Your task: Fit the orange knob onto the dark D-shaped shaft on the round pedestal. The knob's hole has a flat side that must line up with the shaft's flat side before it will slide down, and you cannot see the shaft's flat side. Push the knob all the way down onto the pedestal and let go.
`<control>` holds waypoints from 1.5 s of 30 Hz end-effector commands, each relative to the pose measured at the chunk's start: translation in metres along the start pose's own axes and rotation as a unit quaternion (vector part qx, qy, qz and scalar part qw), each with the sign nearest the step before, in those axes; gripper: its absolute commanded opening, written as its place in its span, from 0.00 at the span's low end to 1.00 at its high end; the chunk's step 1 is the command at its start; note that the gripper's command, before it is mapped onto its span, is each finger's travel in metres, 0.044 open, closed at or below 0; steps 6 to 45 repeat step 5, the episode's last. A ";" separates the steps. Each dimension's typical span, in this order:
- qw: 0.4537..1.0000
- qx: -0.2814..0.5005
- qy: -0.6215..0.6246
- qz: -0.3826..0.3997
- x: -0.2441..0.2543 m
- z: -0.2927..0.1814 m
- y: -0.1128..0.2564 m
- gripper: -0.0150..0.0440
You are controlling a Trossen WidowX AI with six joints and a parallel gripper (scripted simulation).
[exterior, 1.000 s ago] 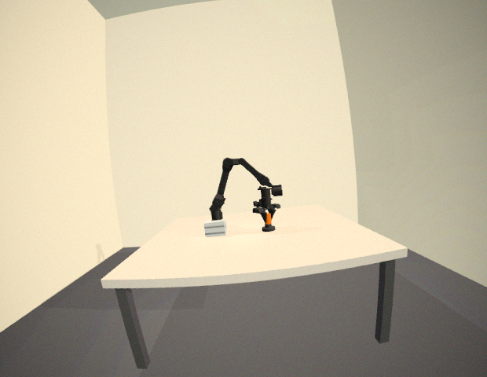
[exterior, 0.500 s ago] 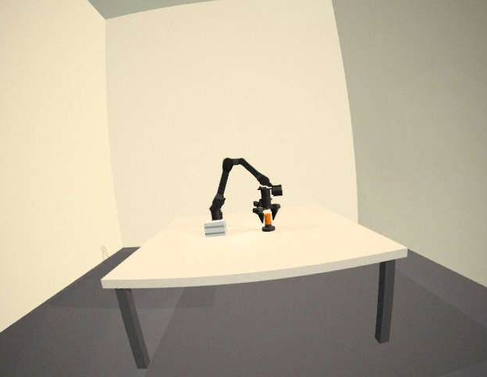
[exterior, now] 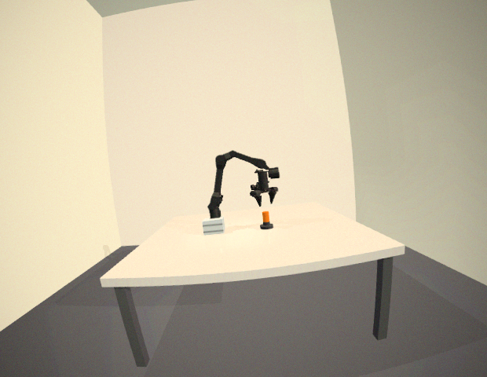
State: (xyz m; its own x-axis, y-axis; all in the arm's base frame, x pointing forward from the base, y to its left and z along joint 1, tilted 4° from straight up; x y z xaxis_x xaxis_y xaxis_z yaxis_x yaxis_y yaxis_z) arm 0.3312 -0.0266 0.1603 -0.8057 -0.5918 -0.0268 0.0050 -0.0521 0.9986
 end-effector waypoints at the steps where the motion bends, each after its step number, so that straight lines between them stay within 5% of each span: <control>1: 1.000 -0.005 0.003 0.006 0.002 0.001 0.008 1.00; 45: 1.000 -0.005 0.003 0.006 0.002 0.001 0.008 1.00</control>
Point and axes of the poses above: the point midway between the two fingers, 35 mm back from their tips, its own y axis back along the fingers, its own x axis across the jaws, z = x × y, the point moved 8 cm from there along y, back along the fingers, and after that the axes turned 6 degrees about -y, right-handed, at the moved point
